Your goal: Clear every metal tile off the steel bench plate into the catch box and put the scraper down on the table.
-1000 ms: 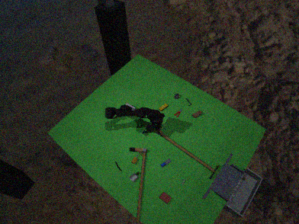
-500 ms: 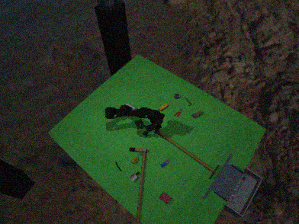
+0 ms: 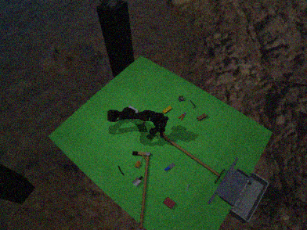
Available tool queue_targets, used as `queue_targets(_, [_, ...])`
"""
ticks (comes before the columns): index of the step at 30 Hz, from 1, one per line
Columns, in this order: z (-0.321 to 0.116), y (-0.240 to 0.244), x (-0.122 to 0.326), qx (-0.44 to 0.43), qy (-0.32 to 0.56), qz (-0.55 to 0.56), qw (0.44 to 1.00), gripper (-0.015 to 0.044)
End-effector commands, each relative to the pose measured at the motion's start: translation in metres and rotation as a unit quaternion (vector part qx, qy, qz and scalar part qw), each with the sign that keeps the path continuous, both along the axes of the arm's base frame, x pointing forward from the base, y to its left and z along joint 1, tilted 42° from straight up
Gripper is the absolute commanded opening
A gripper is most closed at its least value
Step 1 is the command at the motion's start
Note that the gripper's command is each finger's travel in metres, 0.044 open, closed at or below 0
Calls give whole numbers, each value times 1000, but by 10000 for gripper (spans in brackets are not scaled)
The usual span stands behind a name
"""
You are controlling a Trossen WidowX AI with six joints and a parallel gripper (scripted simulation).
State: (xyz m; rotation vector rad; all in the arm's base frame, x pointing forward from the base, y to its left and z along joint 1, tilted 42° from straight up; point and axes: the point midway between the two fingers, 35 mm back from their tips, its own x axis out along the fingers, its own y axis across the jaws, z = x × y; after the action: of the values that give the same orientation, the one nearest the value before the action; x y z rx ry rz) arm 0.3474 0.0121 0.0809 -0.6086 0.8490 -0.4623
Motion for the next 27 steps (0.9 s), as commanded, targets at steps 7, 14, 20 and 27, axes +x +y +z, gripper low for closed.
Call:
queue_targets(7, [0, 0, 0, 0, 0, 0, 1000, 0])
queue_targets(14, [2, 0, -3, 2, -1, -2, 1000, 0])
queue_targets(20, [2, 0, -3, 2, -2, -2, 1000, 0])
queue_targets(27, [-1, -1, -3, 2, -2, -2, 1000, 0])
